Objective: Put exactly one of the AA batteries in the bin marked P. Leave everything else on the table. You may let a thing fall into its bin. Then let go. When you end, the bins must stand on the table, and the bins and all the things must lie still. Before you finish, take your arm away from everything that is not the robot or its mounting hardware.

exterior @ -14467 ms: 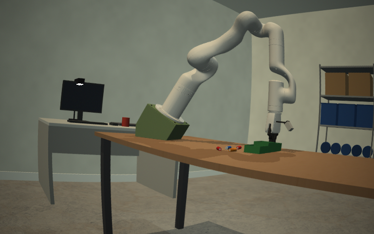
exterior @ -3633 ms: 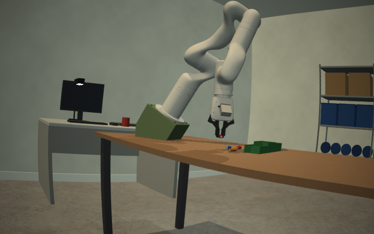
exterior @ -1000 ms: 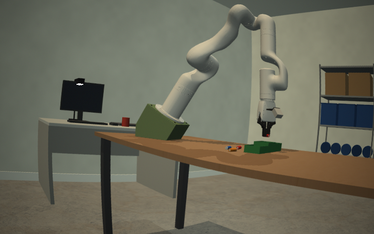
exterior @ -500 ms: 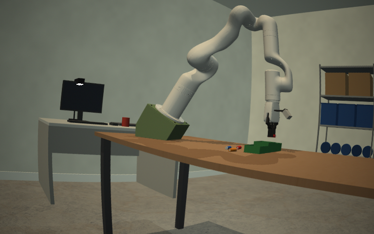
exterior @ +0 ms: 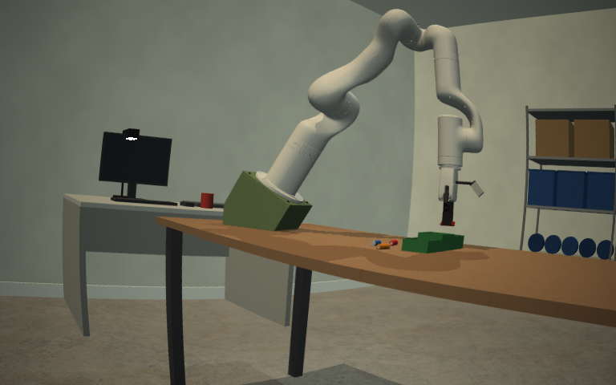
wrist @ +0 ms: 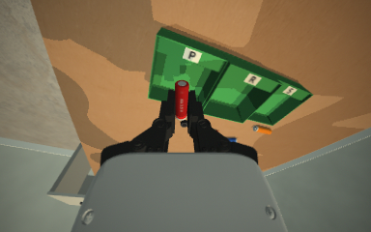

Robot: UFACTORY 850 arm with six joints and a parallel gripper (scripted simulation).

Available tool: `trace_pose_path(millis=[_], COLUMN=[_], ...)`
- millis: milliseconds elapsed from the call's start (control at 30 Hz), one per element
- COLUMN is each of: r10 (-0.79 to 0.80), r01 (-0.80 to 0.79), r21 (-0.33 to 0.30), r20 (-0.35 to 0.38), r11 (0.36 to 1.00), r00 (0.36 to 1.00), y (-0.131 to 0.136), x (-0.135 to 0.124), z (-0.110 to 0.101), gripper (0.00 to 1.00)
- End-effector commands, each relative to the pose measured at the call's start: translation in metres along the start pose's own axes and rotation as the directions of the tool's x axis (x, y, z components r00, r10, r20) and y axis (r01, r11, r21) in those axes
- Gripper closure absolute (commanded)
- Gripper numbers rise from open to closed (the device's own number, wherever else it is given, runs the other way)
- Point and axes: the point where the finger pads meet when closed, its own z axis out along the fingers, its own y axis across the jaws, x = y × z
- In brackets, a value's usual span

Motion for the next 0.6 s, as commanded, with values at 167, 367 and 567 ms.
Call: trace_pose_path(millis=[167, 367, 567], r10=[-0.277, -0.370, -0.535], r01=[0.277, 0.370, 0.535], r21=[0.002, 0.002, 0.005], r20=[0.006, 0.010, 0.016], r11=[0.961, 0.929, 0.845], r00=[0.961, 0.929, 0.845], y=[0.0000, 0.0000, 0.0000], x=[0.0009, 0.0008, 0.0007], z=[-0.0005, -0.0005, -0.0005], gripper=[1.00, 1.00, 1.00])
